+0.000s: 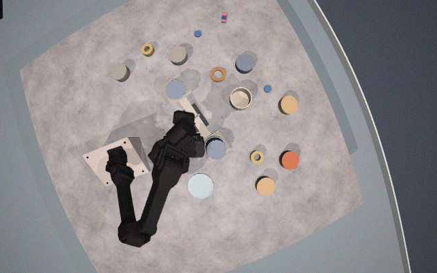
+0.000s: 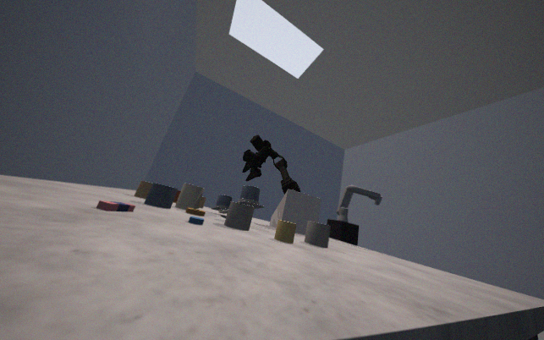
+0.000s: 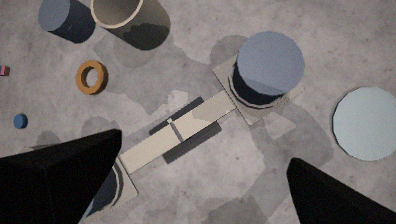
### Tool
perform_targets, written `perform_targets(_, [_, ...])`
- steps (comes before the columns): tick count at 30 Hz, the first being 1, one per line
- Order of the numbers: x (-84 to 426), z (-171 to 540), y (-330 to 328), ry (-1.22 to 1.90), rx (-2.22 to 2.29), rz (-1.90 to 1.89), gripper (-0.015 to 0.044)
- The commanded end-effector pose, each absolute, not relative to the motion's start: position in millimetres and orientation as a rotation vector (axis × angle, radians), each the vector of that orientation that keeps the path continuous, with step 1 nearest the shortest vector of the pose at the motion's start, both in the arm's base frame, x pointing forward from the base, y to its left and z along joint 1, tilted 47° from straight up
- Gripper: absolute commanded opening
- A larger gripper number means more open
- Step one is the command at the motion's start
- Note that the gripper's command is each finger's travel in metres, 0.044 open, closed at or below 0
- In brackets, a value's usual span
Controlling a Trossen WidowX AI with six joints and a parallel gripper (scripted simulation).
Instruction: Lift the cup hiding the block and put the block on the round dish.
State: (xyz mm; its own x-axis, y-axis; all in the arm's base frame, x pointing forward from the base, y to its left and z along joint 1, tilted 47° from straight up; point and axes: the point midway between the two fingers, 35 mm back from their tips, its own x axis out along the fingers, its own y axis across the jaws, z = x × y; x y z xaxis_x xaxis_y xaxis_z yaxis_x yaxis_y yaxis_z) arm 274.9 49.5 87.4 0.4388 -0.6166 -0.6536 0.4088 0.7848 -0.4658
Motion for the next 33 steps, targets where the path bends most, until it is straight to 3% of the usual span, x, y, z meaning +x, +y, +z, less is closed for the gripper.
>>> perform_targets(1, [291, 86, 37, 0.914, -0.136, -0.761, 0.0440])
perform_targets(22, [349, 78, -47, 0.760, 0.357, -1.308, 0.0440])
perform_targets(33, [351, 68, -61, 0.752, 0.371, -1.326, 0.0440])
